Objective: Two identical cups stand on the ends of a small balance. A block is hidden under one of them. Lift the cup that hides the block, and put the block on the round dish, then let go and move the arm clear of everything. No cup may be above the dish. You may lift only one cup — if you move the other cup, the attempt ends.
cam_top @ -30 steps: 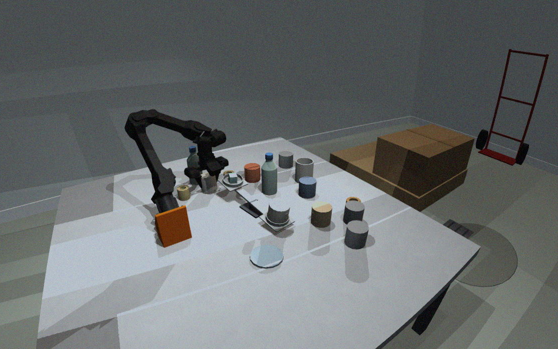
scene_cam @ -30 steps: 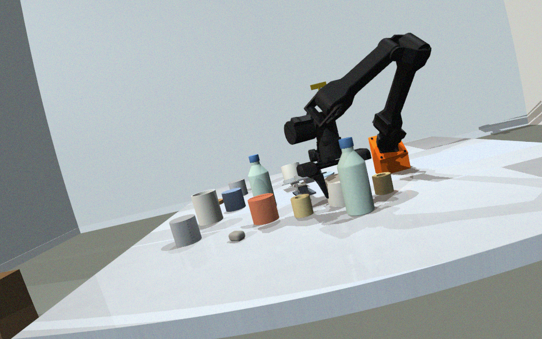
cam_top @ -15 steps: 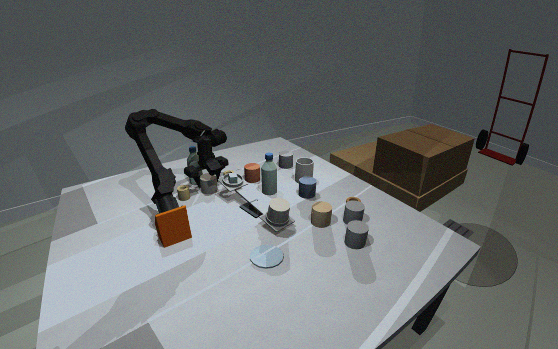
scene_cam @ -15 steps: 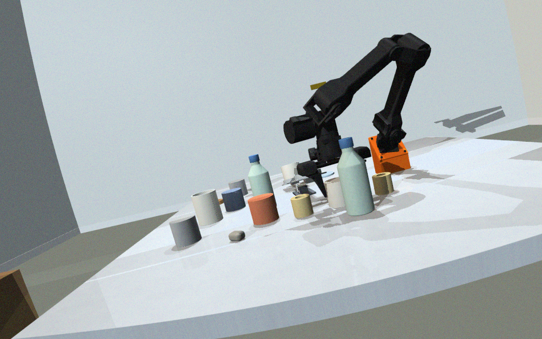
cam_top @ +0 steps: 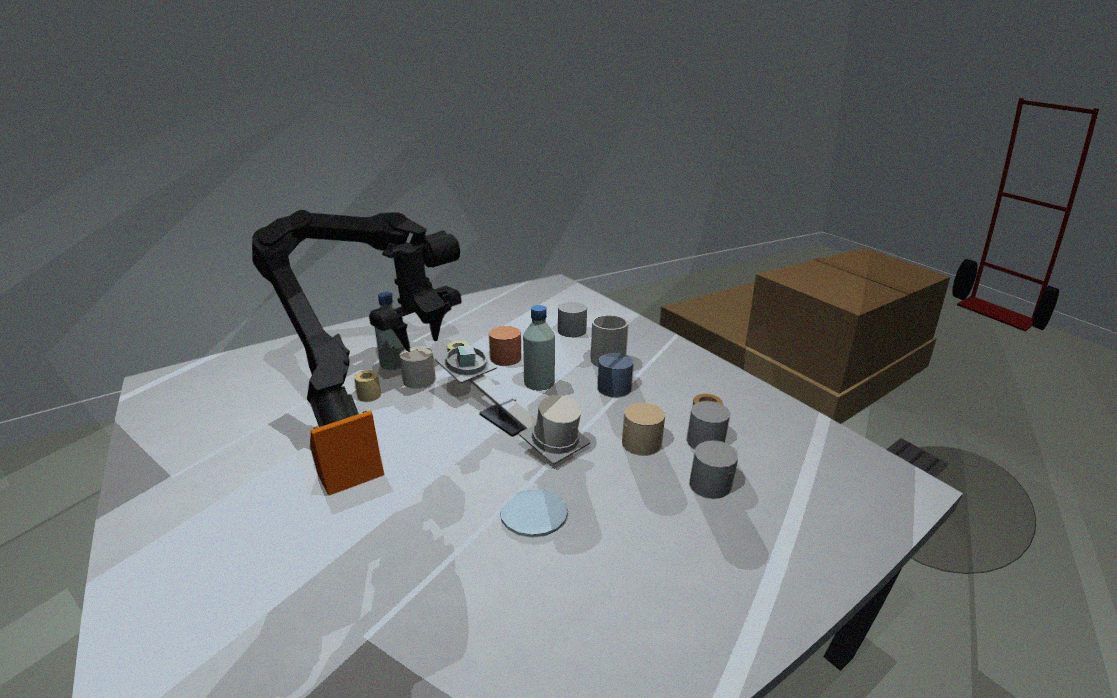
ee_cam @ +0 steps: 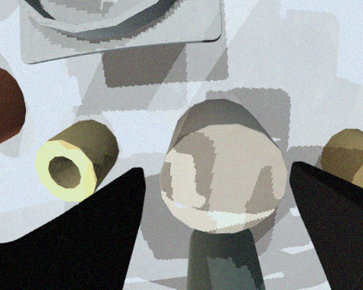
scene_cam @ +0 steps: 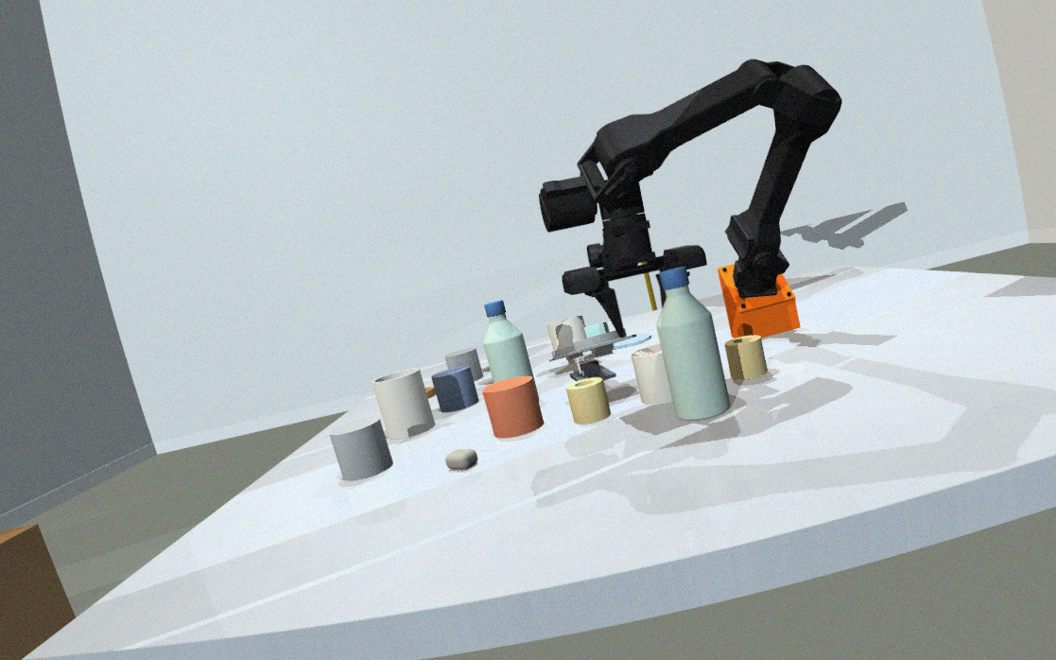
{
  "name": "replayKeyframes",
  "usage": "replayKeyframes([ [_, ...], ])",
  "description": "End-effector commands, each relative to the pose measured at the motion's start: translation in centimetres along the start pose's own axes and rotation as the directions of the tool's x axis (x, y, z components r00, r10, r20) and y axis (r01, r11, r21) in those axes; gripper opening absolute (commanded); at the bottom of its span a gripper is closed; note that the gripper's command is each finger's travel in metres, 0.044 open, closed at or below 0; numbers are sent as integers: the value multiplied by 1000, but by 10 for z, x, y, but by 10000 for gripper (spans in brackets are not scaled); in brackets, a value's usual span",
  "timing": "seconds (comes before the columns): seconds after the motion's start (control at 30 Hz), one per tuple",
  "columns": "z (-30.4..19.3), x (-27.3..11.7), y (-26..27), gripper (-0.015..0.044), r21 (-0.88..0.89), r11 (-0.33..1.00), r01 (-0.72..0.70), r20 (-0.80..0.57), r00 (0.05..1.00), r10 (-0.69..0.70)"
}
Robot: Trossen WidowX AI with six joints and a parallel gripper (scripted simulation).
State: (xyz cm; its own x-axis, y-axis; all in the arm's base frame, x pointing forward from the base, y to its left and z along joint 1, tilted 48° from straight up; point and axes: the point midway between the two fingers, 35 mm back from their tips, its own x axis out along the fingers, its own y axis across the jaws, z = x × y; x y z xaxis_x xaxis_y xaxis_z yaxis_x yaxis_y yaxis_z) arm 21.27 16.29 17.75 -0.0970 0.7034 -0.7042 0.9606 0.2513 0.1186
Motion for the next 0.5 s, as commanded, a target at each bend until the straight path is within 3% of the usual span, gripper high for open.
replayKeyframes([
  [0.0,8,-3,1,260,-39,999,-5,19,1000,6],
  [0.47,24,-12,12,260,-474,881,1,27,1000,14],
])
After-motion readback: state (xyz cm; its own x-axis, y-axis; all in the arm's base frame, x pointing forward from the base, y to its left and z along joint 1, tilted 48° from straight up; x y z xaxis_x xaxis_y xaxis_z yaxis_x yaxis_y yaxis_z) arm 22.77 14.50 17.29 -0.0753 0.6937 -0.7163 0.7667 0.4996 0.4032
